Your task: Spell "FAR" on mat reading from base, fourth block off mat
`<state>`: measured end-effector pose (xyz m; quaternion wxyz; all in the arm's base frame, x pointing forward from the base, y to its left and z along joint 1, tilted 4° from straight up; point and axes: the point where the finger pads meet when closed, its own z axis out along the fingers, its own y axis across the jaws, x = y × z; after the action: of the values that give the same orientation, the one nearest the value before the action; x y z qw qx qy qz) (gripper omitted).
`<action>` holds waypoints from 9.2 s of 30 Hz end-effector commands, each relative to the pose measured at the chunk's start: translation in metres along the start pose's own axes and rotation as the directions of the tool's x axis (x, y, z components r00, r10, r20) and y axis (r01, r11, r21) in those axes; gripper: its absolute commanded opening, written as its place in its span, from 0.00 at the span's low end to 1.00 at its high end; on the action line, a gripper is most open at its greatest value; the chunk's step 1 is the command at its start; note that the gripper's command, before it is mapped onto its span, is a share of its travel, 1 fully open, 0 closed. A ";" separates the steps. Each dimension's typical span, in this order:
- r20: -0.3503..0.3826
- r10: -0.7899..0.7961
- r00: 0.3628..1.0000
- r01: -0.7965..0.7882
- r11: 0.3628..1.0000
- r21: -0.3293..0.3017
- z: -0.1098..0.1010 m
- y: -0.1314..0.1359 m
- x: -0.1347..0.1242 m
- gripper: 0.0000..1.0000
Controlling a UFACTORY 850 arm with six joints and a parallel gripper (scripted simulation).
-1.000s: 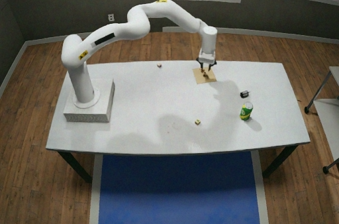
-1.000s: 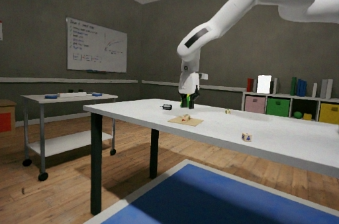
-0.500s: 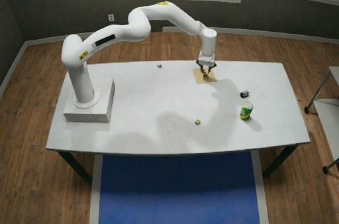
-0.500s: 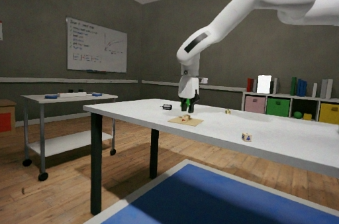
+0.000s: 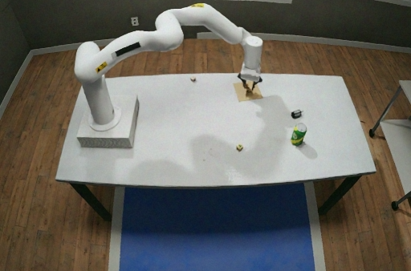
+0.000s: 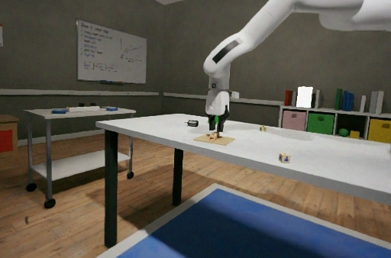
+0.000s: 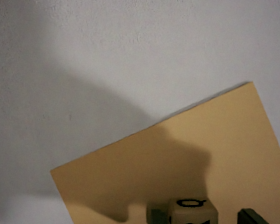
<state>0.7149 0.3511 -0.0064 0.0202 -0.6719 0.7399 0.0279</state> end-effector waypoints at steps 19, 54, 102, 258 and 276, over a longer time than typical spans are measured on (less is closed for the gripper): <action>0.001 0.000 1.000 0.000 1.000 0.002 -0.001 -0.001 -0.001 0.44; 0.001 0.000 1.000 0.000 1.000 0.002 -0.001 -0.002 -0.001 0.44; 0.001 0.000 1.000 0.000 1.000 0.002 0.011 -0.002 -0.001 0.44; 0.000 -0.368 0.930 0.368 0.930 0.003 -0.071 -0.013 0.017 0.23; -0.001 -0.532 0.846 0.532 0.846 0.003 -0.071 -0.018 0.025 0.23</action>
<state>0.7296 0.3194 0.0606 0.0263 -0.8487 0.5279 0.0202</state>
